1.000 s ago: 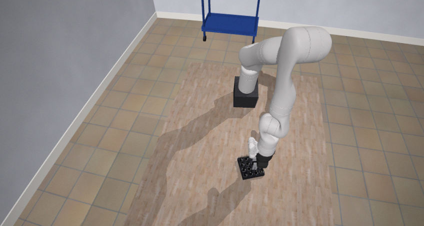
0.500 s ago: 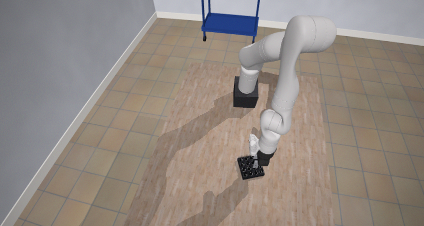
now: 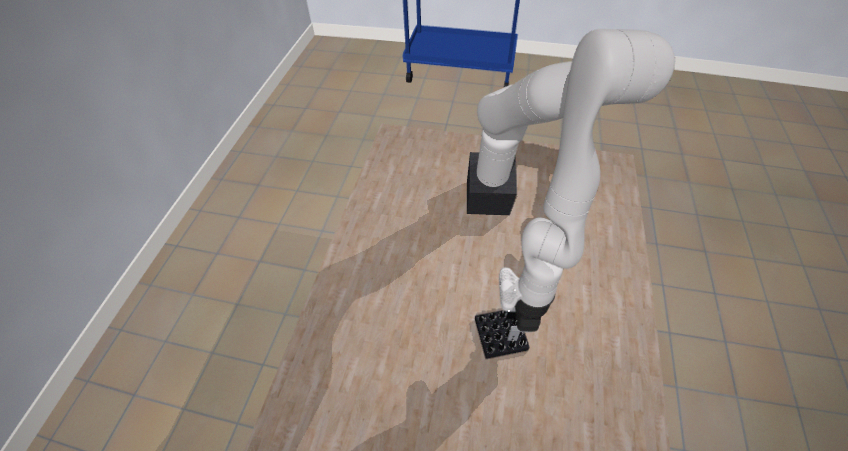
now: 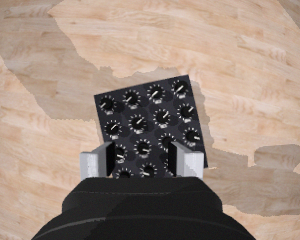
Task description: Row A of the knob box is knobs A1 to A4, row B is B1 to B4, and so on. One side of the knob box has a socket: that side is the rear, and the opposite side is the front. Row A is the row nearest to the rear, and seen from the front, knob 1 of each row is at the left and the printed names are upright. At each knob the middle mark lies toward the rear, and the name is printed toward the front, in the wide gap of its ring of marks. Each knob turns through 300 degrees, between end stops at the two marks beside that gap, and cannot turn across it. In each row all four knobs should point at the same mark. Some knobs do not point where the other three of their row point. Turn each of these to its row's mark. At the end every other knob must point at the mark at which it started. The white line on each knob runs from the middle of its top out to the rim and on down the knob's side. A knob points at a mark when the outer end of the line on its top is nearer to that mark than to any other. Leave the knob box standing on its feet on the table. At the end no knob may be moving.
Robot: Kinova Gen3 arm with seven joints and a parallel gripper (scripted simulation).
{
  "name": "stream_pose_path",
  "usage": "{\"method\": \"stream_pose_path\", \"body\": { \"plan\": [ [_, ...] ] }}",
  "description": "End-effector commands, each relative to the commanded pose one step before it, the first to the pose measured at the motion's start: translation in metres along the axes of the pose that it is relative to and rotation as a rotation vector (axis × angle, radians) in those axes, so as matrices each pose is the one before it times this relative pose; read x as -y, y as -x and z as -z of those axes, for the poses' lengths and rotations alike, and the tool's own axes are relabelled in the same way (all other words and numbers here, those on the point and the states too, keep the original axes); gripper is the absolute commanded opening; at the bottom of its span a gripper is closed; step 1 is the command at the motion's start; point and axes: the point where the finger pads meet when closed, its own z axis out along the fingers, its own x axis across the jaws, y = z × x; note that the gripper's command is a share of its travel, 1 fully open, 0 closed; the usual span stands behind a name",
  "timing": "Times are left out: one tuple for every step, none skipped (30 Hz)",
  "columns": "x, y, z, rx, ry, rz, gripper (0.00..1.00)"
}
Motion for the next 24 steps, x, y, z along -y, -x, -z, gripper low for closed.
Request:
{"method": "stream_pose_path", "body": {
  "plan": [
    [0.00002,-0.00243,0.00339,-0.00279,0.00143,-0.00551,1.0],
    [-0.00001,0.0,0.00095,0.0,0.00001,-0.00001,1.0],
    [-0.00001,-0.00001,0.00116,-0.00001,0.00001,-0.00003,1.0],
    [-0.00001,-0.00001,0.00139,0.00001,0.00001,-0.00001,1.0],
    [0.0,0.0,0.0,0.0,0.0,0.0,1.0],
    [0.0,0.0,0.0,0.0,0.0,0.0,1.0],
    [-0.00001,0.0,0.00163,0.00002,0.00001,0.00001,1.0],
    [-0.00001,-0.00002,0.00186,0.0,0.00002,-0.00003,1.0],
    [-0.00001,-0.00001,0.00211,0.00002,0.00002,0.0,1.0],
    [-0.00001,-0.00001,0.00235,0.00001,0.00002,-0.00001,1.0],
    [-0.0001,0.00015,0.00276,0.00049,0.00037,-0.00011,1.0],
    [-0.00021,0.00036,0.00323,0.00115,0.00088,-0.00025,1.0],
    [-0.00018,0.00028,0.00335,0.00088,0.00072,-0.00018,1.0],
    [-0.00012,0.00015,0.00344,0.00054,0.00051,-0.00017,1.0],
    [-0.0001,0.00011,0.00357,0.00038,0.00039,-0.00009,1.0],
    [-0.00009,0.00009,0.00371,0.00028,0.0003,-0.00006,1.0],
    [-0.00018,0.0005,0.00388,0.00086,0.00037,0.00014,1.0],
    [-0.00015,0.00044,0.00399,0.00072,0.00029,0.00015,1.0],
    [-0.00015,0.00044,0.00409,0.00067,0.00022,0.00021,1.0],
    [-0.00015,0.0005,0.00417,0.00071,0.00015,0.00028,1.0],
    [-0.00015,0.00058,0.00423,0.00078,0.00009,0.00035,1.0],
    [0.0,0.0,0.0,0.0,0.0,0.0,1.0],
    [0.0,0.0,0.0,0.0,0.0,0.0,1.0],
    [0.00043,-0.00021,0.00315,-0.00209,-0.00301,0.00127,1.0]
  ]
}}
